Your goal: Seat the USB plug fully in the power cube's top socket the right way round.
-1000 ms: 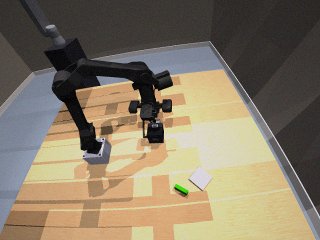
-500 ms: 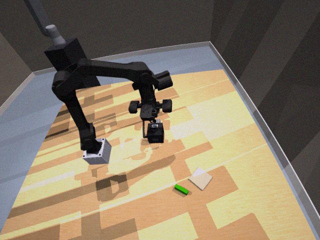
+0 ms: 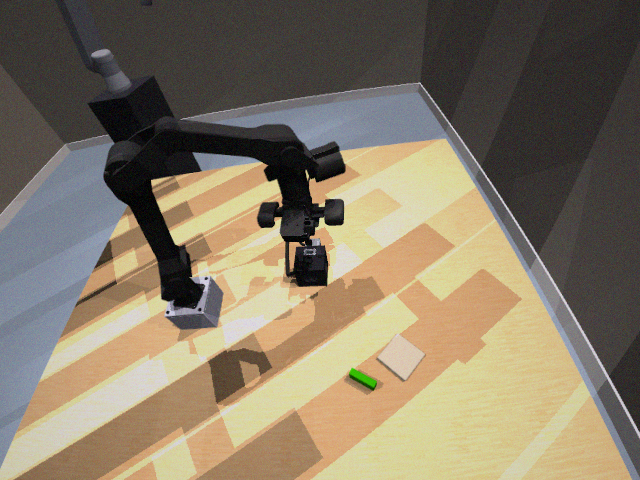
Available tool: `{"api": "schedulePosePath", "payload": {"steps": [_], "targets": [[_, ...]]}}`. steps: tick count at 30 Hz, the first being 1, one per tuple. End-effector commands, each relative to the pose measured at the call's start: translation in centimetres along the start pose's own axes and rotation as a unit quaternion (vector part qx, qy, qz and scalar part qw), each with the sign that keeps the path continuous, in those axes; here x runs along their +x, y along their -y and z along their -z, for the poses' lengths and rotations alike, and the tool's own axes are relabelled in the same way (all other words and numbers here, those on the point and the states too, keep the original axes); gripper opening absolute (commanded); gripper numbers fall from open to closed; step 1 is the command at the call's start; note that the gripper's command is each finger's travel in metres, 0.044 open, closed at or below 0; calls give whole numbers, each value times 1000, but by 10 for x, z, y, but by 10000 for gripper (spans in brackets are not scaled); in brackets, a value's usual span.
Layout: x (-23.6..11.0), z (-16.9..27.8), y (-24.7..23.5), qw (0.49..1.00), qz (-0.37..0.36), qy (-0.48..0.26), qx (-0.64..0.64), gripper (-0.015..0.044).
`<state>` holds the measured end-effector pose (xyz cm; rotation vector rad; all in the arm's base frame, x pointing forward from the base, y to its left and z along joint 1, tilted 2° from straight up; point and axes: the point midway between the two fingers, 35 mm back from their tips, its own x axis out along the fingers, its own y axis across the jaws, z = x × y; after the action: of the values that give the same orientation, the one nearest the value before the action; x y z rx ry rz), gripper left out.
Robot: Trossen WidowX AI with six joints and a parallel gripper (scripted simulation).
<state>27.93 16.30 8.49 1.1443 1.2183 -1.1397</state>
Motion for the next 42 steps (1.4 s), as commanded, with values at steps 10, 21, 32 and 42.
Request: {"api": "schedulePosePath", "payload": {"steps": [10, 21, 32, 42], "targets": [[3, 0, 1, 1000, 1, 1, -4, 0], [4, 0, 1, 1000, 1, 1, -6, 0], [5, -1, 1, 1000, 1, 1, -8, 0], [6, -1, 2, 1000, 1, 1, -10, 0]]}}
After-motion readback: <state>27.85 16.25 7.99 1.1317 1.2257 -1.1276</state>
